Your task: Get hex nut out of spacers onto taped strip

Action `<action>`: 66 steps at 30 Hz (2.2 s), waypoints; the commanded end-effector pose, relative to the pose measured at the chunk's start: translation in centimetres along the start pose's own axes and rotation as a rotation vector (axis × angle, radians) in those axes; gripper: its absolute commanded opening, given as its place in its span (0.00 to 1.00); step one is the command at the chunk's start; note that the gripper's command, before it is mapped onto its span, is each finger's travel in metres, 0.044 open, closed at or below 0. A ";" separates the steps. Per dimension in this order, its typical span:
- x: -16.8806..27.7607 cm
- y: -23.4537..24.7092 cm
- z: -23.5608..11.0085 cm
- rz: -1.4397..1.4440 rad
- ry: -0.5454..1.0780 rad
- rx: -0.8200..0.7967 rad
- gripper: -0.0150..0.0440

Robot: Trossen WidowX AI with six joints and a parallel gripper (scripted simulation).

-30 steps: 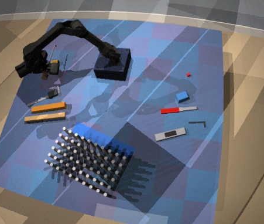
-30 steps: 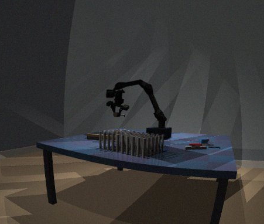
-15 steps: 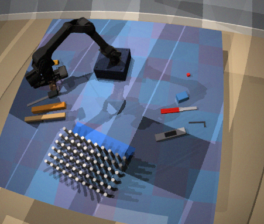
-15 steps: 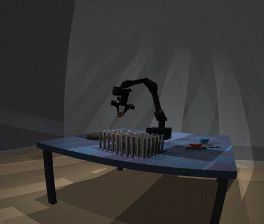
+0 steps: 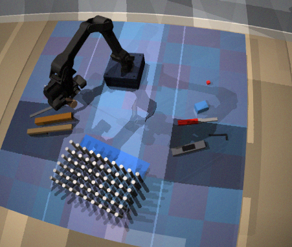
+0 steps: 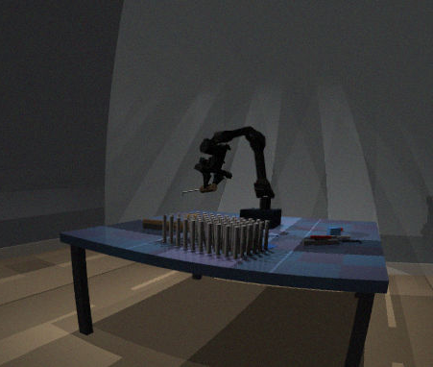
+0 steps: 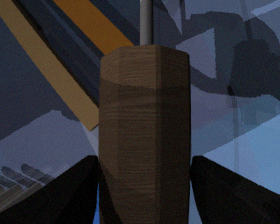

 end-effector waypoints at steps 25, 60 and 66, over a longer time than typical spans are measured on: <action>12.2 -7.9 -4.3 -0.865 0.205 -0.290 0.25; 19.8 -18.0 -3.8 -1.602 0.343 -0.611 0.25; 21.3 -18.5 0.0 -1.603 0.342 -0.612 0.25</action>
Point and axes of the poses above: the point midway between the two fingers, 35 mm back from their tips, its own z axis out along the fingers, its own y axis across the jaws, x = y × z, the point moved 6 cm from there along -z, back along the fingers, and after that the axes turned 5 degrees about z, right-handed, at the moved point
